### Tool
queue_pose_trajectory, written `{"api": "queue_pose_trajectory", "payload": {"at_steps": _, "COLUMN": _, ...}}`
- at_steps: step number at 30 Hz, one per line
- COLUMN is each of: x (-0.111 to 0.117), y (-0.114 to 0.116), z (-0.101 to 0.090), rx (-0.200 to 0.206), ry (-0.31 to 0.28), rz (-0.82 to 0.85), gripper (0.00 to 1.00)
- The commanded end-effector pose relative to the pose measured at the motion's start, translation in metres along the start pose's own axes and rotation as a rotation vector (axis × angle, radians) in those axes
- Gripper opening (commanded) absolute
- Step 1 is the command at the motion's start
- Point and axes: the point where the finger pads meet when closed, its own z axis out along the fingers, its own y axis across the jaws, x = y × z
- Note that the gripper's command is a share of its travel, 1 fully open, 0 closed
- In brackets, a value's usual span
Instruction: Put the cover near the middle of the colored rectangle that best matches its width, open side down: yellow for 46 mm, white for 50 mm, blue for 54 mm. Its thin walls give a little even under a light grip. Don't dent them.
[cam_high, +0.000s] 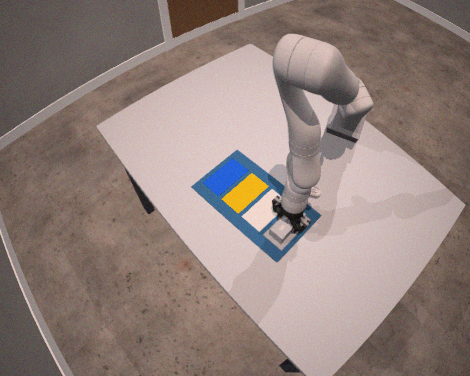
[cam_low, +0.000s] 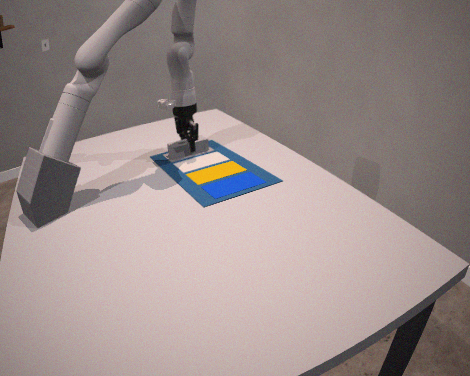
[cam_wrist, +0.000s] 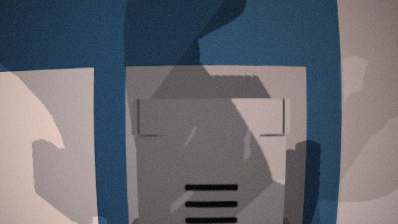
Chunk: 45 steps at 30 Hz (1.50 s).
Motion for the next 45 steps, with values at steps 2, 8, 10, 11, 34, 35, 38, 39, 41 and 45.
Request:
{"api": "queue_pose_trajectory", "payload": {"at_steps": 2, "x": -0.002, "y": 0.002, "z": 0.001, "rx": -0.001, "ry": -0.005, "rz": 0.002, "gripper": 0.00}}
{"api": "queue_pose_trajectory", "payload": {"at_steps": 8, "x": -0.002, "y": 0.002, "z": 0.001, "rx": -0.001, "ry": -0.005, "rz": 0.002, "gripper": 0.00}}
{"api": "queue_pose_trajectory", "payload": {"at_steps": 10, "x": -0.002, "y": 0.002, "z": 0.001, "rx": -0.001, "ry": -0.005, "rz": 0.002, "gripper": 0.00}}
{"api": "queue_pose_trajectory", "payload": {"at_steps": 11, "x": -0.002, "y": 0.002, "z": 0.001, "rx": -0.001, "ry": -0.005, "rz": 0.002, "gripper": 0.00}}
{"api": "queue_pose_trajectory", "payload": {"at_steps": 34, "x": -0.002, "y": 0.001, "z": 0.001, "rx": -0.001, "ry": -0.005, "rz": 0.002, "gripper": 0.00}}
{"api": "queue_pose_trajectory", "payload": {"at_steps": 35, "x": -0.002, "y": 0.001, "z": 0.000, "rx": -0.001, "ry": -0.004, "rz": 0.002, "gripper": 0.00}}
{"api": "queue_pose_trajectory", "payload": {"at_steps": 38, "x": -0.002, "y": 0.002, "z": -0.001, "rx": -0.001, "ry": -0.004, "rz": 0.001, "gripper": 0.00}}
{"api": "queue_pose_trajectory", "payload": {"at_steps": 39, "x": -0.001, "y": 0.003, "z": -0.002, "rx": -0.005, "ry": -0.001, "rz": 0.000, "gripper": 0.00}}
{"api": "queue_pose_trajectory", "payload": {"at_steps": 41, "x": 0.000, "y": 0.004, "z": -0.005, "rx": -0.008, "ry": 0.002, "rz": -0.001, "gripper": 0.00}}
{"api": "queue_pose_trajectory", "payload": {"at_steps": 45, "x": 0.002, "y": 0.004, "z": -0.010, "rx": -0.007, "ry": 0.004, "rz": -0.001, "gripper": 0.00}}
